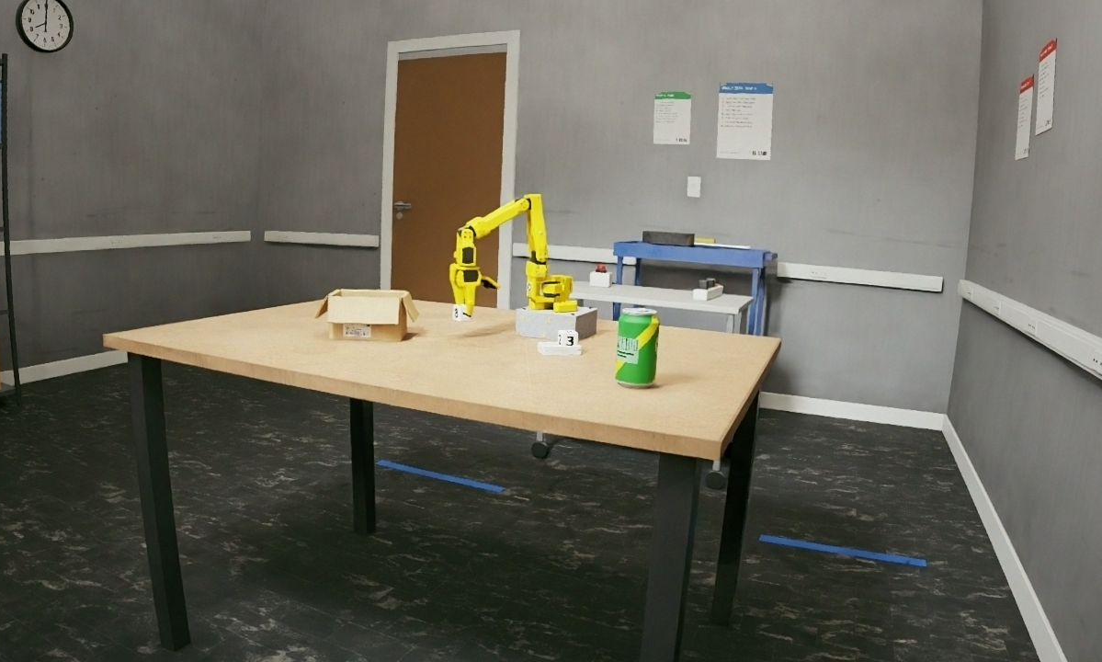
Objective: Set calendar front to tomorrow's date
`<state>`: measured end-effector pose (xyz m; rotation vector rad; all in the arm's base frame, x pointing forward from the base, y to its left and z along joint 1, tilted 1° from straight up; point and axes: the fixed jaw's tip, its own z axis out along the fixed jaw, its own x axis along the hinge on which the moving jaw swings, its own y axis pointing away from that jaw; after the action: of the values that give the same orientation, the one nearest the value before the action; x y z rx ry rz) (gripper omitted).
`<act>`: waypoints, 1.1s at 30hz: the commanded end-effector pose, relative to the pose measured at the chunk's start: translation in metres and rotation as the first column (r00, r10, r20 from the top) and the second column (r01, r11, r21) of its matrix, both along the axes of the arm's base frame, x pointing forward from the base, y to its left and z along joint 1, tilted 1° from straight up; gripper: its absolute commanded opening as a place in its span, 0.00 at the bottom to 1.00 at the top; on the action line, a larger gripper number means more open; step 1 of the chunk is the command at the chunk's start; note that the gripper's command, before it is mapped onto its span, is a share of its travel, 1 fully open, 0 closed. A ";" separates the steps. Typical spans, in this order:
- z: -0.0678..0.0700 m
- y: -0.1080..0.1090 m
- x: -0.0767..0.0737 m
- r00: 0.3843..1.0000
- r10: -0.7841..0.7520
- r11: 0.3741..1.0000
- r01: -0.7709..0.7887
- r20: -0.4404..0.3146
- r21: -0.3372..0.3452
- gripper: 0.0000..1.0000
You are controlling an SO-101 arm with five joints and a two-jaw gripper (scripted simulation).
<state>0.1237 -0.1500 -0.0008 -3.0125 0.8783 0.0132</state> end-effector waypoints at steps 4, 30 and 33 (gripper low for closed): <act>-0.001 -0.001 -0.002 1.000 -0.003 1.000 0.003 0.009 -0.009 0.00; -0.010 -0.001 -0.002 1.000 -0.003 1.000 0.003 0.010 -0.009 0.00; -0.010 -0.001 -0.002 1.000 -0.003 1.000 0.003 0.009 -0.009 0.00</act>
<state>0.1269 -0.1536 -0.0057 -3.0328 0.8841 -0.0409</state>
